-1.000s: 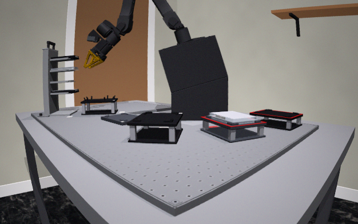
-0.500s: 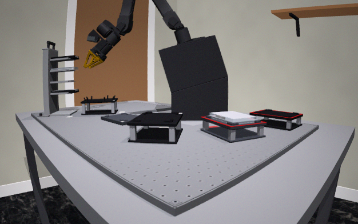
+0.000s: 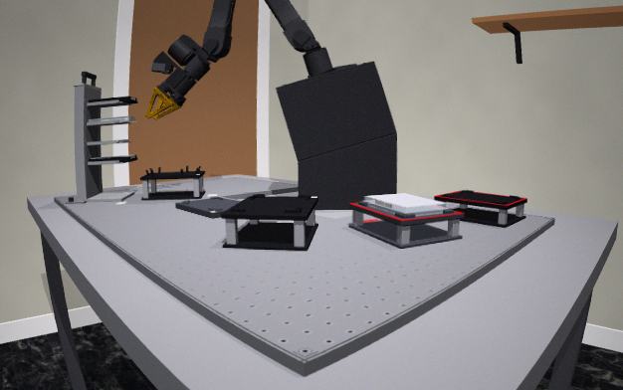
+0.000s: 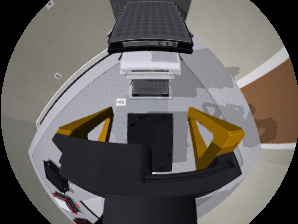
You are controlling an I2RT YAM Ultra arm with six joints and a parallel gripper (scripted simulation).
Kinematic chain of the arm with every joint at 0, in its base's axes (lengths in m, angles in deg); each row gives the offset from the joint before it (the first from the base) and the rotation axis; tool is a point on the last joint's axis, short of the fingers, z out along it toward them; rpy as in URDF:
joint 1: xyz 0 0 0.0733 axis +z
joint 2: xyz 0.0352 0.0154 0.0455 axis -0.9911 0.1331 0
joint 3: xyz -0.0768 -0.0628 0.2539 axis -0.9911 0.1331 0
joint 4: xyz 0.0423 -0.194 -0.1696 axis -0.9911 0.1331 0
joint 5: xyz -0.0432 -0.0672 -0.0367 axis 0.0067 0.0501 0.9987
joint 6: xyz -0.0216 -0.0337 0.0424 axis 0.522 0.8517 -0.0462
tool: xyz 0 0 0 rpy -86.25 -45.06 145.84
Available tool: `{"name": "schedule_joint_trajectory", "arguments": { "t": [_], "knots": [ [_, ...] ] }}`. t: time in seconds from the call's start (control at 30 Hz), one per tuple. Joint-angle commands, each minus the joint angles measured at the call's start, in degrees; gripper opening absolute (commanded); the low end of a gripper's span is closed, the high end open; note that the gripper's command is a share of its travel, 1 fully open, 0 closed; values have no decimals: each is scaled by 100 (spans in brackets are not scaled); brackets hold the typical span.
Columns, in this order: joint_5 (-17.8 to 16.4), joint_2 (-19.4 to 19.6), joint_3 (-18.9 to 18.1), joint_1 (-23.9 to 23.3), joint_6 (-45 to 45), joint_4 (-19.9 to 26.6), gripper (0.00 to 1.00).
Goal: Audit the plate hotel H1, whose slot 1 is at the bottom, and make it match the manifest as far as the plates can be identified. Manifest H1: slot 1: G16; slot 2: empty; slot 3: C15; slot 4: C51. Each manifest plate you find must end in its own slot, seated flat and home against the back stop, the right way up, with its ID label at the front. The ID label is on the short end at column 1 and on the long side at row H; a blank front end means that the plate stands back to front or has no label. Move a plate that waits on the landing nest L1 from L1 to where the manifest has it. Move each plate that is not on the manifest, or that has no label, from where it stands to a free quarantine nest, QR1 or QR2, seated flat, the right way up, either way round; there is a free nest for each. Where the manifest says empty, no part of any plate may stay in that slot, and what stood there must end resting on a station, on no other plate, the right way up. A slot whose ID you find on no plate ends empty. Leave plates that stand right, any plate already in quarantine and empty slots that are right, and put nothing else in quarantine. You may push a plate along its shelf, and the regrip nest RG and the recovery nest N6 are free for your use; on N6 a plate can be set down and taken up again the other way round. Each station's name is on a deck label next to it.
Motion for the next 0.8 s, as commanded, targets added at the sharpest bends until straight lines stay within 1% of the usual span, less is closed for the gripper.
{"name": "schedule_joint_trajectory", "arguments": {
  "t": [0.0,0.37,0.77],
  "knots": [
    [2,-30,-25,0,-5,-17,100],
    [2,-30,-25,0,-5,-17,100],
    [-83,-220,448,-97,43,-287,100]
  ]
}}
